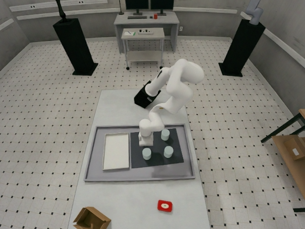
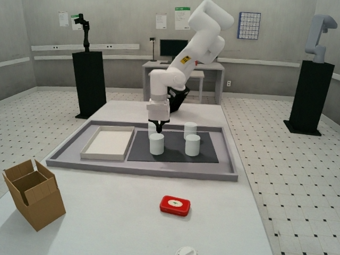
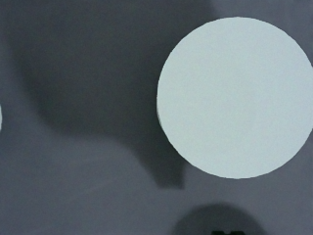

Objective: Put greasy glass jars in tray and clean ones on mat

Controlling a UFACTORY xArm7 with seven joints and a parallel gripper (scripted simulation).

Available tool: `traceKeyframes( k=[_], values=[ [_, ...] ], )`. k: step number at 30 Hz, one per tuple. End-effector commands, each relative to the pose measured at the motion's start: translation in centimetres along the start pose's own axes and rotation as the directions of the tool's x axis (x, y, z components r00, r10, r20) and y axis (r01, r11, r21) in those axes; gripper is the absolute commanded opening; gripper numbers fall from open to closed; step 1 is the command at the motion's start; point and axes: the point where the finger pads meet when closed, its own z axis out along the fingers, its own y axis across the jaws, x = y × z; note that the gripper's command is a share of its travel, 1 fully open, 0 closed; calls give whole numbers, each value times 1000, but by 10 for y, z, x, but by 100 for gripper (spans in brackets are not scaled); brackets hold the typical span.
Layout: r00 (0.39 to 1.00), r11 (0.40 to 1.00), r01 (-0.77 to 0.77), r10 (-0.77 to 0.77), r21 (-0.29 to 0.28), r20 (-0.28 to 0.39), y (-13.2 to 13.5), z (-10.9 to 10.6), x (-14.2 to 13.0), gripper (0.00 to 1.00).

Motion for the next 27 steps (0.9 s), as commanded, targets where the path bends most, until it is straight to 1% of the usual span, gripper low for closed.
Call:
traceKeyframes(
  k=[1, 19, 27],
  values=[
    [1000, 1000, -1, 1, -2, -4, 1, -1, 1, 0],
    [1000, 1000, -1, 1, -2, -4, 1, -1, 1, 0],
    [1000, 1000, -1, 1, -2, -4, 1, -63, 1, 0]
  ],
)
